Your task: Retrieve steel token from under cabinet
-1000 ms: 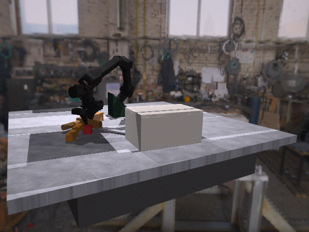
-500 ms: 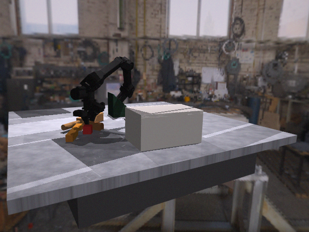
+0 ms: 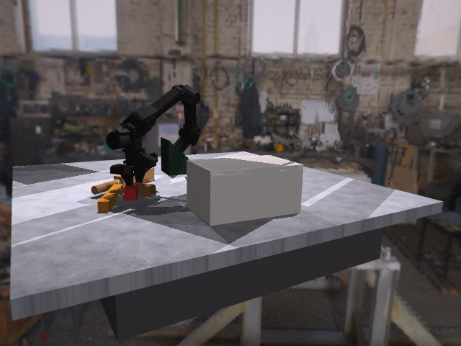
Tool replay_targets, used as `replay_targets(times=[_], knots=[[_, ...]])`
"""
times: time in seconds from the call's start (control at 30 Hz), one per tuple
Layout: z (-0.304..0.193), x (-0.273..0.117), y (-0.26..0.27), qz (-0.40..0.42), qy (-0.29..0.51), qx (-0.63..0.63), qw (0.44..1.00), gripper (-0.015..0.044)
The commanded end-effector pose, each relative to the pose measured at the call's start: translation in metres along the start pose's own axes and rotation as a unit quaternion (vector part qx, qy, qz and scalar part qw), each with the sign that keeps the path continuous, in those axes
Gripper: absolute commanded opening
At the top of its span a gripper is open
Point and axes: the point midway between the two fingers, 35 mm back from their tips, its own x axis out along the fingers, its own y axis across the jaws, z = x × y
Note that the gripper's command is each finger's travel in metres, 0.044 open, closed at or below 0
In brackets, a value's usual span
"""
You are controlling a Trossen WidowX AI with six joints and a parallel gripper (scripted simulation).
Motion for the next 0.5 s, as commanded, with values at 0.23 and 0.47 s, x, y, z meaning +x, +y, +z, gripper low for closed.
replay_targets(times=[0.23, 0.47], knots=[[0.0006, 0.0033, -0.0015, -0.005, 0.000, -0.005, 1.000, 0.0270], [0.0000, 0.0061, -0.0001, -0.005, 0.000, -0.002, 1.000, 0.0270]])
